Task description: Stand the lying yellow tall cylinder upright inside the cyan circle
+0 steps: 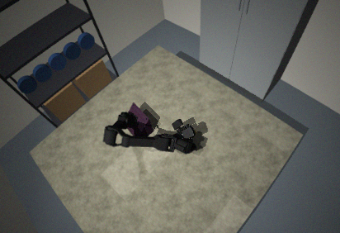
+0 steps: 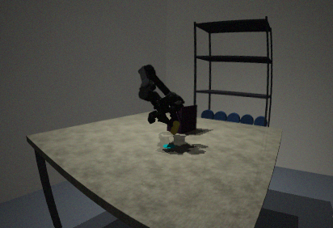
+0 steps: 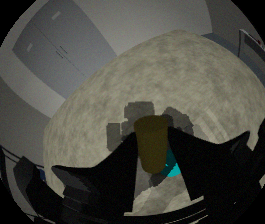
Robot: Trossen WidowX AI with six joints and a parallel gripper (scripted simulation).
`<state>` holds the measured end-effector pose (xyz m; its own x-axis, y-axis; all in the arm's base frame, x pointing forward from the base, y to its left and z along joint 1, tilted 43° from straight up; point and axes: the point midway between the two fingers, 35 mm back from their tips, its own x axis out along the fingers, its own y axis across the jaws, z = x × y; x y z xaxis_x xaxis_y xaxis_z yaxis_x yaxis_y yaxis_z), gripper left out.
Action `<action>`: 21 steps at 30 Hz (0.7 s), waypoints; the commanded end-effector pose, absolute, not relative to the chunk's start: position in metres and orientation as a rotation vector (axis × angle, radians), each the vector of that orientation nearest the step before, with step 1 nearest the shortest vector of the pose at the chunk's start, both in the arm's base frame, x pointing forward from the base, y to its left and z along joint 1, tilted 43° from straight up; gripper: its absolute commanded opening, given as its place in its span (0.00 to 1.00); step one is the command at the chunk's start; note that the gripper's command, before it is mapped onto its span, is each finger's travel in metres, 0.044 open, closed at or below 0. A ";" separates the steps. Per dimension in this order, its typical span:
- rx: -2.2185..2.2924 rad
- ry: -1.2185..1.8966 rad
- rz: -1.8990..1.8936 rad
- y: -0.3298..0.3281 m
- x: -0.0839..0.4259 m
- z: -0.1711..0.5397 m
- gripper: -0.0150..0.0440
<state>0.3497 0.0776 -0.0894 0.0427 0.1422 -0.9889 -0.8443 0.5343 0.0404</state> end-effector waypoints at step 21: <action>-0.635 1.122 0.916 0.075 0.349 -0.080 0.43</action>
